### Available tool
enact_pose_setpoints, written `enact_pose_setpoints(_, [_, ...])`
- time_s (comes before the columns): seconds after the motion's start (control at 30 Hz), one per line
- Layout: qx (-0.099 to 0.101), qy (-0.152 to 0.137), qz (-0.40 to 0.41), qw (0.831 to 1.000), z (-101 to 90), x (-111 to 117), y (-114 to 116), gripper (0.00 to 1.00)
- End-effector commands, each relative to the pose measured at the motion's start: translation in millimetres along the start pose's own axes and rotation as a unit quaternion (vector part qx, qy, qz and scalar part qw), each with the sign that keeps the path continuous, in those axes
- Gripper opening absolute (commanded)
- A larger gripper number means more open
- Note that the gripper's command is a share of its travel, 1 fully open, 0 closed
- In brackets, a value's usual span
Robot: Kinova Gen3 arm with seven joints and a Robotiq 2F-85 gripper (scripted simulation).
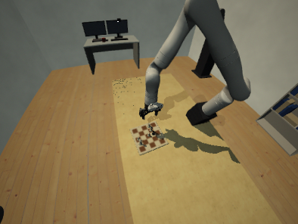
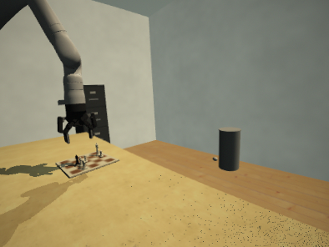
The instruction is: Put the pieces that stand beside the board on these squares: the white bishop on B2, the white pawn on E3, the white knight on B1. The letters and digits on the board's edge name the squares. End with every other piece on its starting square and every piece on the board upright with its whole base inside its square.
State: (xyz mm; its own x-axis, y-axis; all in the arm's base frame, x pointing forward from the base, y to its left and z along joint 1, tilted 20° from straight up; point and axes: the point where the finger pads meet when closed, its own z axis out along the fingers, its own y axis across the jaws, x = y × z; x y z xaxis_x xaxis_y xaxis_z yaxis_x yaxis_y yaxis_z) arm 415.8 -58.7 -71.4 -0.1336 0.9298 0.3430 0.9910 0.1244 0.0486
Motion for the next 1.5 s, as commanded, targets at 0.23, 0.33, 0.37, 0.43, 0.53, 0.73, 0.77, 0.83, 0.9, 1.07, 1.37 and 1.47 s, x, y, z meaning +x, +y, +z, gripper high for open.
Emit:
enact_pose_setpoints(0.23, [-0.002,-0.002,0.000,1.000,-26.5,-1,1,1.00])
enact_pose_setpoints(0.33, [-0.002,-0.002,0.000,1.000,-39.8,-1,1,1.00])
enact_pose_setpoints(0.37, [-0.002,-0.002,0.000,1.000,-44.1,-1,1,1.00])
enact_pose_setpoints(0.43, [-0.002,-0.002,0.000,1.000,-52.0,-1,1,1.00])
enact_pose_setpoints(0.53, [-0.002,-0.002,0.000,1.000,-61.6,-1,1,1.00])
enact_pose_setpoints(0.73, [-0.002,-0.002,0.000,1.000,-68.5,-1,1,1.00])
enact_pose_setpoints(0.77, [-0.002,-0.002,0.000,1.000,-69.2,-1,1,1.00])
enact_pose_setpoints(0.83, [-0.002,-0.002,0.000,1.000,-69.8,-1,1,1.00])
enact_pose_setpoints(0.9, [-0.002,-0.002,0.000,1.000,-69.8,-1,1,1.00])
enact_pose_setpoints(1.07, [-0.002,-0.002,0.000,1.000,-69.8,-1,1,1.00])
enact_pose_setpoints(1.37, [-0.002,-0.002,0.000,1.000,-69.8,-1,1,1.00])
enact_pose_setpoints(1.47, [-0.002,-0.002,0.000,1.000,-69.8,-1,1,1.00])
